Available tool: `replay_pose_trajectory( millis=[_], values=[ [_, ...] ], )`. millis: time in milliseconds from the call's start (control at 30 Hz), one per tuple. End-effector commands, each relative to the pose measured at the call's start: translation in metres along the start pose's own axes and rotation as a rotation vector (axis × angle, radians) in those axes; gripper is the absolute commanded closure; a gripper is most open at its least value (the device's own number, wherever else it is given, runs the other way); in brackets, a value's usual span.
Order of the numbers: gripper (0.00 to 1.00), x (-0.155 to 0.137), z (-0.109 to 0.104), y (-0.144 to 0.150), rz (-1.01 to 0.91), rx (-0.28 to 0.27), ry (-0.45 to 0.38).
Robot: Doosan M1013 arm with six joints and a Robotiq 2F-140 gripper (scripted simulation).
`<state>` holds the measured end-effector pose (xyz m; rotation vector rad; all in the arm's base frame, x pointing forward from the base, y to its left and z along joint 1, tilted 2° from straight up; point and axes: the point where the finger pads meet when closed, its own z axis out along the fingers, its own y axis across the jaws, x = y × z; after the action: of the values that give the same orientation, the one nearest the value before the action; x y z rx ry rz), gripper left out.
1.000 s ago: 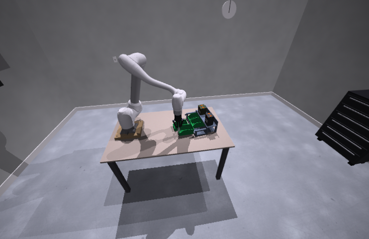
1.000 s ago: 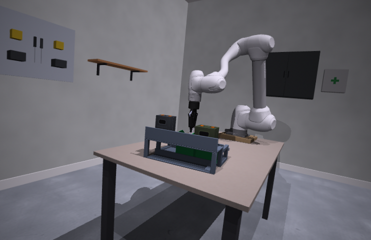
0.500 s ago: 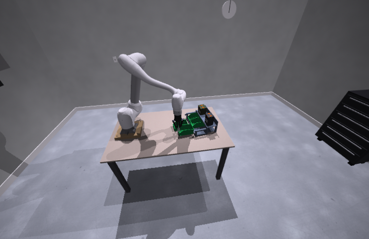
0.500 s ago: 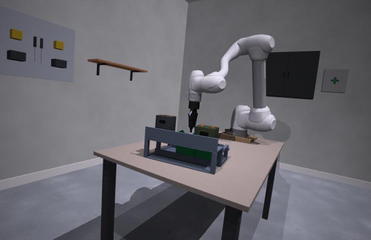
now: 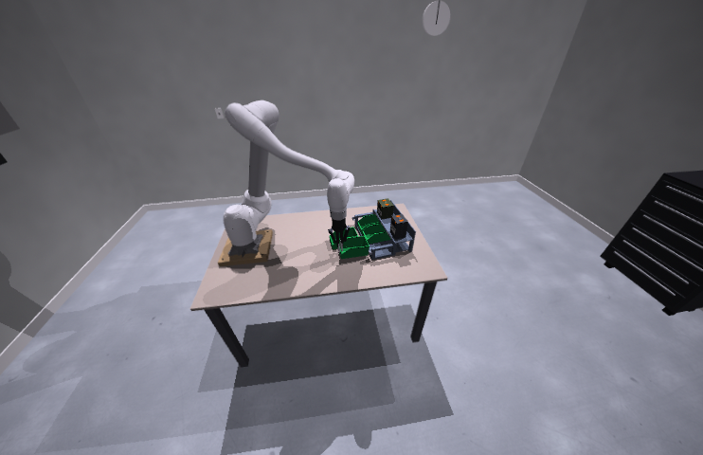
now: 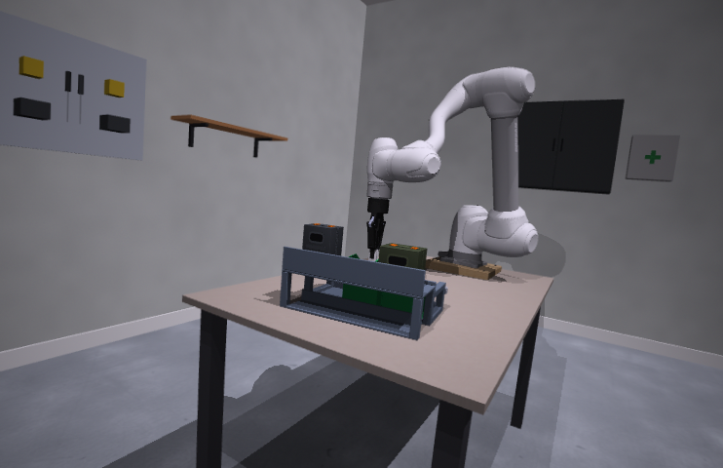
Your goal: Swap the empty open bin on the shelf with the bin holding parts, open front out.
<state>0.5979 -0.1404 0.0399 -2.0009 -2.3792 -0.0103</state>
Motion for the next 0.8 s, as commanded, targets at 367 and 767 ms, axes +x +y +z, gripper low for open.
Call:
replay_pose_trajectory(
  millis=[367, 767],
  values=[
    [0.9, 0.0, 0.012, 0.0, 0.0, 0.0, 0.0],
    [0.9, 0.0, 0.023, 0.0, 0.0, 0.0, 0.0]
  ],
)
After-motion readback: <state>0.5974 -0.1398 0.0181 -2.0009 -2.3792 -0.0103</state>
